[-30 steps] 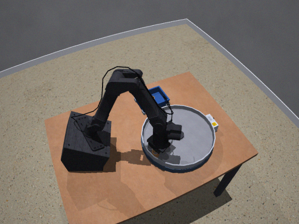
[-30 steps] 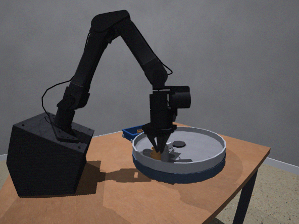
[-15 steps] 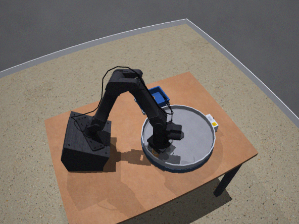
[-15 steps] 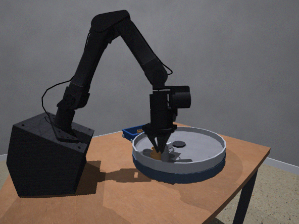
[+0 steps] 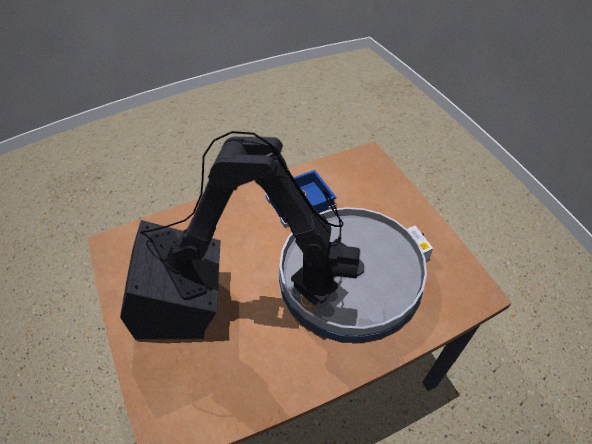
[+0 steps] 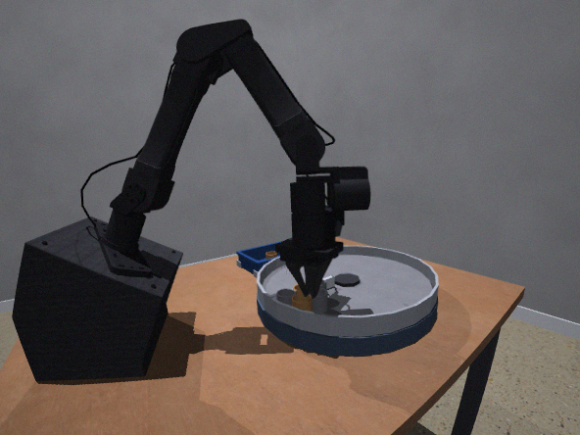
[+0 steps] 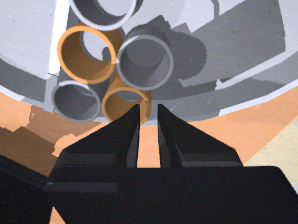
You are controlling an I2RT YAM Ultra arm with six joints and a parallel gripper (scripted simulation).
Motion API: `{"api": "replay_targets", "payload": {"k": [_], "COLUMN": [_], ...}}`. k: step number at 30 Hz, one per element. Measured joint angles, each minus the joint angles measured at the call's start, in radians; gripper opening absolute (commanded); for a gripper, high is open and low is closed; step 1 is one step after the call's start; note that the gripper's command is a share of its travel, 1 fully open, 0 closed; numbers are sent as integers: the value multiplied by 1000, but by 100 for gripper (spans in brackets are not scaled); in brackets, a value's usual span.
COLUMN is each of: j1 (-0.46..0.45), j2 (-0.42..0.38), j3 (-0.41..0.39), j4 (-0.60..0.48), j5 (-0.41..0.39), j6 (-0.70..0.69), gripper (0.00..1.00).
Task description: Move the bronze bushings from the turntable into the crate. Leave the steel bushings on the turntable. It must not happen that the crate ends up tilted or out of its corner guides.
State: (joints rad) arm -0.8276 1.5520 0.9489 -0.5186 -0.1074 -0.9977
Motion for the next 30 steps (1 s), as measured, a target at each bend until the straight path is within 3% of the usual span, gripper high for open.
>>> {"api": "replay_targets", "payload": {"k": [30], "j1": [-5], "j2": [0], "j3": [-23], "j4": [13], "j5": [0], "j6": [0], "gripper": [15]}}
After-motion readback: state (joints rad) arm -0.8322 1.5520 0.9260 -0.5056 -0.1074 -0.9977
